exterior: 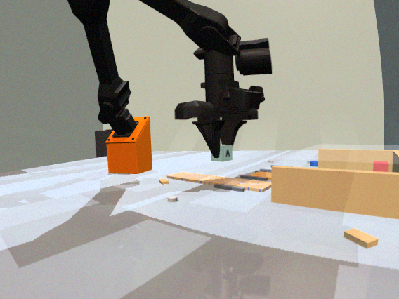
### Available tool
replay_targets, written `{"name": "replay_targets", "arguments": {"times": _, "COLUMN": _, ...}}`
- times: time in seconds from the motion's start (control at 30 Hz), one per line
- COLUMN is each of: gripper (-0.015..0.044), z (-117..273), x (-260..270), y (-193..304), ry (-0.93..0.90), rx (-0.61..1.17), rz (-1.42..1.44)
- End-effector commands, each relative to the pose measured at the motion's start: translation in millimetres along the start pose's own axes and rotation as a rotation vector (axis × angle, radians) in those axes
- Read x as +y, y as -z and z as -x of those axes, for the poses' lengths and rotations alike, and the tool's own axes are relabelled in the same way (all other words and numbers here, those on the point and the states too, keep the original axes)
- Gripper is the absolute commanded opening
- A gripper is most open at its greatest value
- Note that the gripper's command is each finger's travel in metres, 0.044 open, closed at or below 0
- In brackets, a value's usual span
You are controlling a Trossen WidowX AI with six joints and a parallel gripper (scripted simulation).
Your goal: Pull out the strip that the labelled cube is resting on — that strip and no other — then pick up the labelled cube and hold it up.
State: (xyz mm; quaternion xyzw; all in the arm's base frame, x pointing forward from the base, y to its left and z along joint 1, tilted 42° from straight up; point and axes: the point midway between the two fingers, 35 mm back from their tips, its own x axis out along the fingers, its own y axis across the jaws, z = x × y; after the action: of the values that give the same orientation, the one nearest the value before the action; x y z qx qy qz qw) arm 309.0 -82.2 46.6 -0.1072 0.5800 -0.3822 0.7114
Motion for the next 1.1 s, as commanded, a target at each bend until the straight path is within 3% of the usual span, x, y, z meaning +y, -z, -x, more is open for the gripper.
{"name": "replay_targets", "arguments": {"times": 0.0, "gripper": 0.0, "z": 1, "x": -3, "y": 16, "ry": 0.001, "rx": -0.006, "rz": -0.005}}
{"name": "replay_targets", "arguments": {"times": 0.33, "gripper": 0.0, "z": 36, "x": -3, "y": 18, "ry": -0.001, "rx": -0.005, "rz": -0.005}}
{"name": "replay_targets", "arguments": {"times": 1.07, "gripper": 0.0, "z": 37, "x": -3, "y": 18, "ry": 0.0, "rx": -0.005, "rz": -0.005}}
